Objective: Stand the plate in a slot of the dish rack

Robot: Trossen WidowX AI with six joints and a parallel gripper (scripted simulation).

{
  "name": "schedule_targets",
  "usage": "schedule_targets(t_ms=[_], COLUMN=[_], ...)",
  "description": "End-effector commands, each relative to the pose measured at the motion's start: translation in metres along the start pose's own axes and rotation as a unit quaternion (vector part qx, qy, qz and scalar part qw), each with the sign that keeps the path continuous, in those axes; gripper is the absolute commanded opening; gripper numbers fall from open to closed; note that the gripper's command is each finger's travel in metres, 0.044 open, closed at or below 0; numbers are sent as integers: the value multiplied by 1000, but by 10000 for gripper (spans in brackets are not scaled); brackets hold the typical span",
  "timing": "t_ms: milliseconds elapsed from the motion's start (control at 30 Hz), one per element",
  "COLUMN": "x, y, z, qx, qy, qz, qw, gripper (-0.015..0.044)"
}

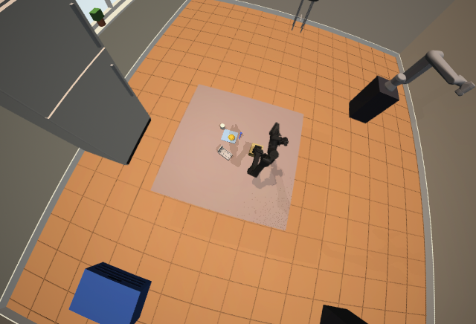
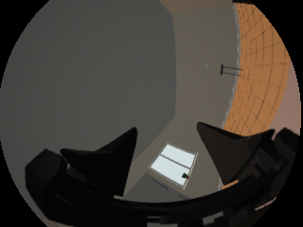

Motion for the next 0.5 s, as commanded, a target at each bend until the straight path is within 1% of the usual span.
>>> schedule_targets(t_ms=[0, 233, 467], x=[-20, -50, -86], y=[-20, -46, -70], z=[-12, -32, -53], qx=[32, 83, 142], qy=[45, 116, 191], qz=[-42, -98, -155], qw=[998, 985, 959], gripper=[400, 400, 400])
Point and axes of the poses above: the point midway between the two fingers, 35 mm back from their tips, its own y axis back along the fingers, its own x axis across the jaws, z = x × y, the point moved 5 cm from there along y, back along the fingers, and after that the axes turned 8 degrees about -y, right-handed, at the moved point
